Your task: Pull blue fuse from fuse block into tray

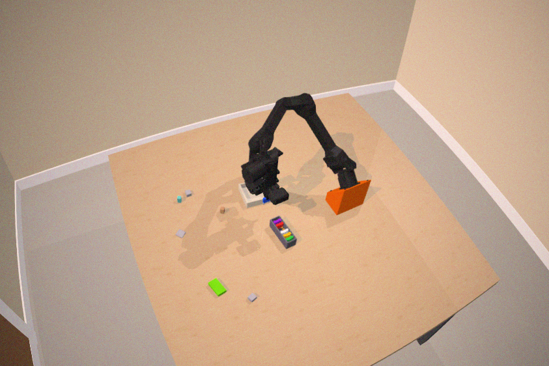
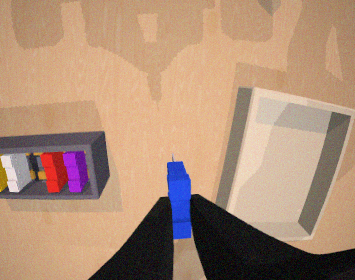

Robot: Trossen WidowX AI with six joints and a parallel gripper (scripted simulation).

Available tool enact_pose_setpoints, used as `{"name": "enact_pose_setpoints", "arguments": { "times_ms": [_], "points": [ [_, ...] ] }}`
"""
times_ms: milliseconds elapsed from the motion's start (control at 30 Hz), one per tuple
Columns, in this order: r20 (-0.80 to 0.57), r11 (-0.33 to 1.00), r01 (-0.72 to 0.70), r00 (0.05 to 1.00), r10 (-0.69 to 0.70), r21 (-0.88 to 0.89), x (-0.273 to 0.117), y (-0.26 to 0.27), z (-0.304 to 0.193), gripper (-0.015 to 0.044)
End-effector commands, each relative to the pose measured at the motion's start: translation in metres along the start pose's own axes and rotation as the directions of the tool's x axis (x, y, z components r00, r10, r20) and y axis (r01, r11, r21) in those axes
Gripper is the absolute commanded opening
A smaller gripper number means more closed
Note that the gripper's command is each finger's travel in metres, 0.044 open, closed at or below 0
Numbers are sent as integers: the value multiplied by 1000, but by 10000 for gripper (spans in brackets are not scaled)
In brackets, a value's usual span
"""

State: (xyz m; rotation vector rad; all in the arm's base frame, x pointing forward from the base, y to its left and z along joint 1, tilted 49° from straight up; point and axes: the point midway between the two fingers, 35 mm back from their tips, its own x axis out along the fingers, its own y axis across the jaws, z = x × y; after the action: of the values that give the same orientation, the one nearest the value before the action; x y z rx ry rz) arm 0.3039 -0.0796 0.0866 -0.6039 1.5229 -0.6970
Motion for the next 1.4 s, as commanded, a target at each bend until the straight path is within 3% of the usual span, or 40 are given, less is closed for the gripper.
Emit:
{"name": "enact_pose_setpoints", "arguments": {
  "times_ms": [0,333,1367],
  "points": [
    [3,1000,7,1000,-7,2,-1,-31,-4,0],
    [-3,1000,31,1000,-31,4,-2,-96,-26,0],
    [-3,999,33,999,-33,5,37,-99,-27,0]
  ]
}}
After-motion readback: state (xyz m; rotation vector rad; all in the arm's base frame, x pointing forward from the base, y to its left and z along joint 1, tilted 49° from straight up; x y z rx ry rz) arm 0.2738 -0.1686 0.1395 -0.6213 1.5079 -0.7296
